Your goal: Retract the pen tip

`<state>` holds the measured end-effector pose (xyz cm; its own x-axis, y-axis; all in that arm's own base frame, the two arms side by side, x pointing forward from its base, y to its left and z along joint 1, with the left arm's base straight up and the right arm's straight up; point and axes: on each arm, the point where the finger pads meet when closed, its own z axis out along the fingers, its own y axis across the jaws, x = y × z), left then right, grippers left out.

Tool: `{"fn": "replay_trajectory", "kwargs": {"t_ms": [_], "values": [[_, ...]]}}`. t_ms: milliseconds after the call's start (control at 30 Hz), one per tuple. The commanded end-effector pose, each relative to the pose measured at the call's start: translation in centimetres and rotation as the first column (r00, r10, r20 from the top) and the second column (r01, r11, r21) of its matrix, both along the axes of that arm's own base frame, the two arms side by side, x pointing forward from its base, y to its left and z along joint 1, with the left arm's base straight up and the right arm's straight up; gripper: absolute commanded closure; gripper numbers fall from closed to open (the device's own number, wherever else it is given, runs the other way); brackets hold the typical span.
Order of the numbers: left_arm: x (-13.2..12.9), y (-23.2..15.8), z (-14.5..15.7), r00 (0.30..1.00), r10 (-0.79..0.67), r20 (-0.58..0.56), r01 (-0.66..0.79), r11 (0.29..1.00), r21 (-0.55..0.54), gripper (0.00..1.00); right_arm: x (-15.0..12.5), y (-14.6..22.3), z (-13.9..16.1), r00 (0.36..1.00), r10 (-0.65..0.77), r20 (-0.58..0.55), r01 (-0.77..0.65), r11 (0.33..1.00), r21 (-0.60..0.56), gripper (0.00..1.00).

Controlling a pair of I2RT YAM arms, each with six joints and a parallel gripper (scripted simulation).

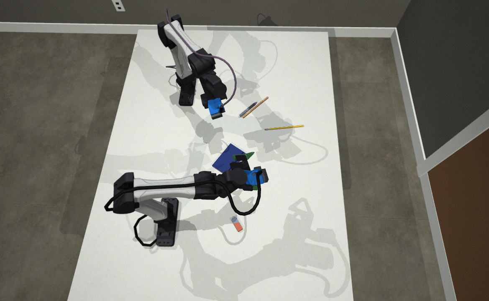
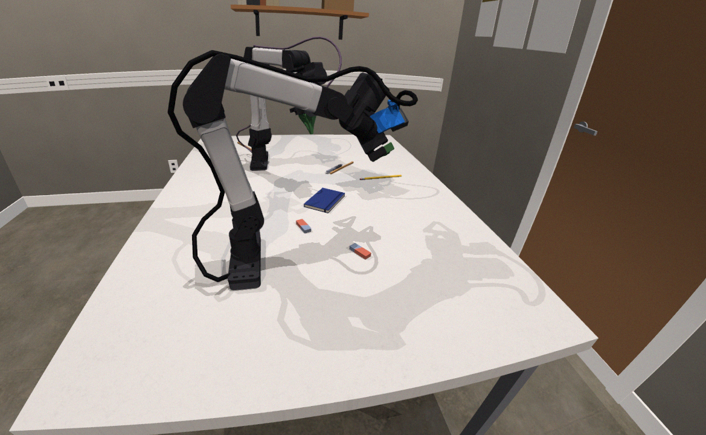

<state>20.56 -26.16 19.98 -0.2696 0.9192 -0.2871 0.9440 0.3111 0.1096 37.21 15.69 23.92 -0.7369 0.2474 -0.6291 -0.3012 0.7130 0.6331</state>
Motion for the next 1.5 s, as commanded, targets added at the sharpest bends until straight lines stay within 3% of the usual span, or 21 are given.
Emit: {"fn": "replay_trajectory", "kwargs": {"t_ms": [0,67,200,533,600,767,967,1033,1167,1200,1333,1467], "values": [[2.2,0.2,-1.4,0.988,0.153,0.022,-0.153,0.988,0.025,1.0,0.0,0.0,0.7,1.0,0.002,0.02,-0.002,1.0,0.003,0.0],[2.8,-0.1,-1.3,0.983,0.182,0.031,-0.183,0.983,0.02,1.0,0.0,0.0,0.7,1.0,0.002,0.02,-0.002,1.0,0.003,0.0],[3.8,1.1,-5.0,0.952,0.307,0.017,-0.306,0.945,0.113,1.0,0.0,0.0,0.7,1.0,0.002,0.02,-0.002,1.0,0.003,0.0],[6.7,3.4,-11.1,0.811,0.578,0.091,-0.582,0.78,0.232,1.0,0.0,0.0,0.7,1.0,0.002,0.02,-0.002,1.0,0.003,0.0],[6.7,3.4,-11.1,0.811,0.578,0.091,-0.582,0.78,0.232,1.0,0.0,0.0,0.7,1.0,0.002,0.02,-0.002,1.0,0.003,0.0],[7.4,5.4,-14.6,0.716,0.68,0.158,-0.692,0.66,0.293,1.0,0.0,0.0,0.7,1.0,0.002,0.02,-0.002,1.0,0.003,0.0],[8.8,6.9,-17.4,0.584,0.772,0.251,-0.807,0.518,0.284,1.0,0.0,0.0,0.7,1.0,0.002,0.02,-0.002,1.0,0.003,0.0],[8.3,7.8,-18.4,0.576,0.773,0.266,-0.81,0.495,0.315,1.0,0.0,0.0,0.7,1.0,0.002,0.02,-0.002,1.0,0.003,0.0],[8.4,8.0,-18.8,0.568,0.776,0.272,-0.814,0.483,0.323,1.0,0.0,0.0,0.7,1.0,0.002,0.02,-0.002,1.0,0.003,0.0],[8.1,7.1,-17.8,0.583,0.77,0.259,-0.807,0.511,0.296,1.0,0.0,0.0,0.7,1.0,0.002,0.02,-0.002,1.0,0.003,0.0],[7.9,8.7,-19.9,0.565,0.775,0.281,-0.812,0.464,0.354,1.0,0.0,0.0,0.7,1.0,0.002,0.02,-0.002,1.0,0.003,0.0],[8.4,7.4,-17.7,0.571,0.776,0.27,-0.815,0.495,0.302,1.0,0.0,0.0,0.7,1.0,0.002,0.02,-0.002,1.0,0.003,0.0]]}}
